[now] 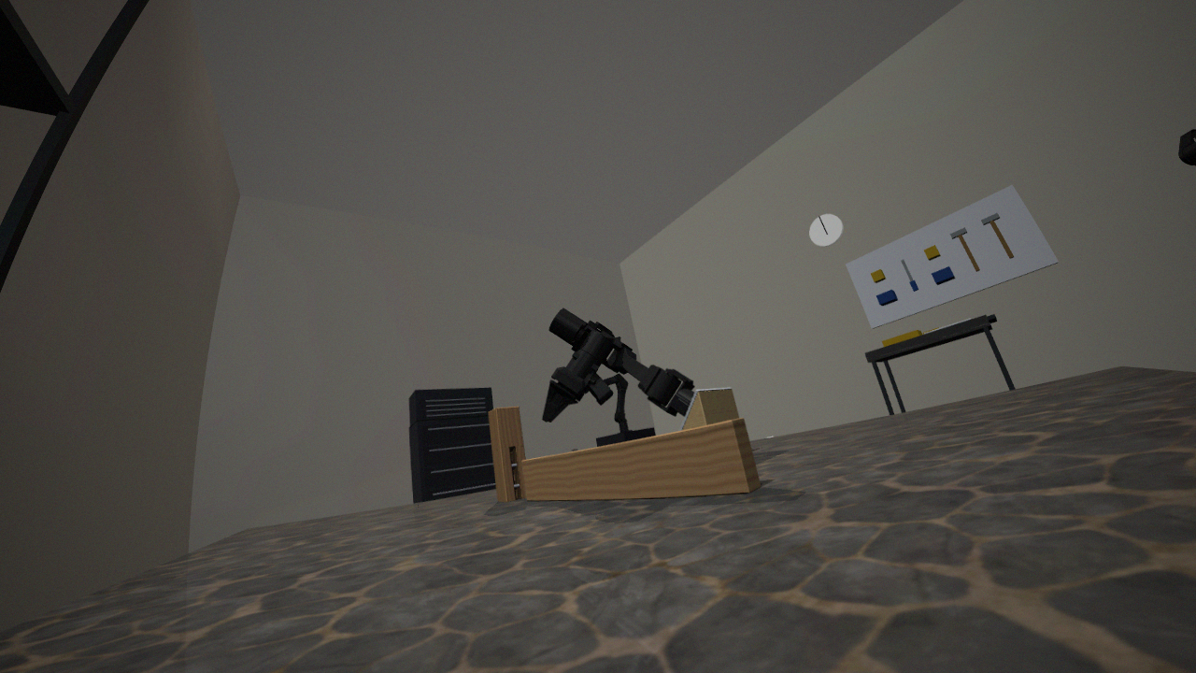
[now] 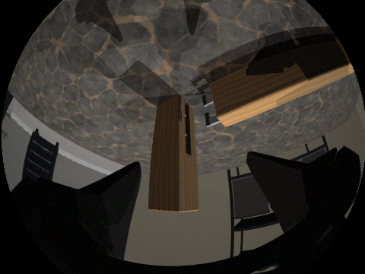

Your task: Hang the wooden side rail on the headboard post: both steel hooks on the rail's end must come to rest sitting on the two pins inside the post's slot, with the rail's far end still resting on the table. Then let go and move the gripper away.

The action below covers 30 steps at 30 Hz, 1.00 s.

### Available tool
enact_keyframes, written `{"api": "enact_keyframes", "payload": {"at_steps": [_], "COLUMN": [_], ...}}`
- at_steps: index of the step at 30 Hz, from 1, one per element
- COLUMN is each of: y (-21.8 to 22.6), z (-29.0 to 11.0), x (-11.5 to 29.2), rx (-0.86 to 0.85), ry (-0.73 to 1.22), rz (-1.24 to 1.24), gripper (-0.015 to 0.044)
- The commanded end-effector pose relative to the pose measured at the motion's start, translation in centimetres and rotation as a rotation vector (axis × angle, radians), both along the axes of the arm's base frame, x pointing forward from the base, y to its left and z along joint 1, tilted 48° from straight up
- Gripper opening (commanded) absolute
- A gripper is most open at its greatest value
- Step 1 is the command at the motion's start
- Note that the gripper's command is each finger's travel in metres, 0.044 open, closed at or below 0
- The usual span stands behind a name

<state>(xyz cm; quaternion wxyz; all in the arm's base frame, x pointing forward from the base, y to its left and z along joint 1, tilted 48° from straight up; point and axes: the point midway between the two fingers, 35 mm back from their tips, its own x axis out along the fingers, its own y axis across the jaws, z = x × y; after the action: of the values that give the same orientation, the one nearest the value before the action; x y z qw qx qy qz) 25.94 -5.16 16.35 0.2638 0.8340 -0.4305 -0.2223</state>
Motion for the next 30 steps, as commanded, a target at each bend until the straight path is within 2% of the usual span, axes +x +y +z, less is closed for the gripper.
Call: {"api": "enact_keyframes", "payload": {"at_steps": [1,6,8,30], "y": [0.0,0.0,0.1,1.3], "z": [-0.1,-0.1,-0.2,-2.1], "x": [-0.1,-0.1,0.0,1.4], "rx": [0.0,-0.01,-0.083,-1.234], "ry": [-0.001,0.013,0.128,2.115], "rz": [-0.003,-0.002,0.012,0.193], "gripper": [0.044,0.044,0.044,0.044]}}
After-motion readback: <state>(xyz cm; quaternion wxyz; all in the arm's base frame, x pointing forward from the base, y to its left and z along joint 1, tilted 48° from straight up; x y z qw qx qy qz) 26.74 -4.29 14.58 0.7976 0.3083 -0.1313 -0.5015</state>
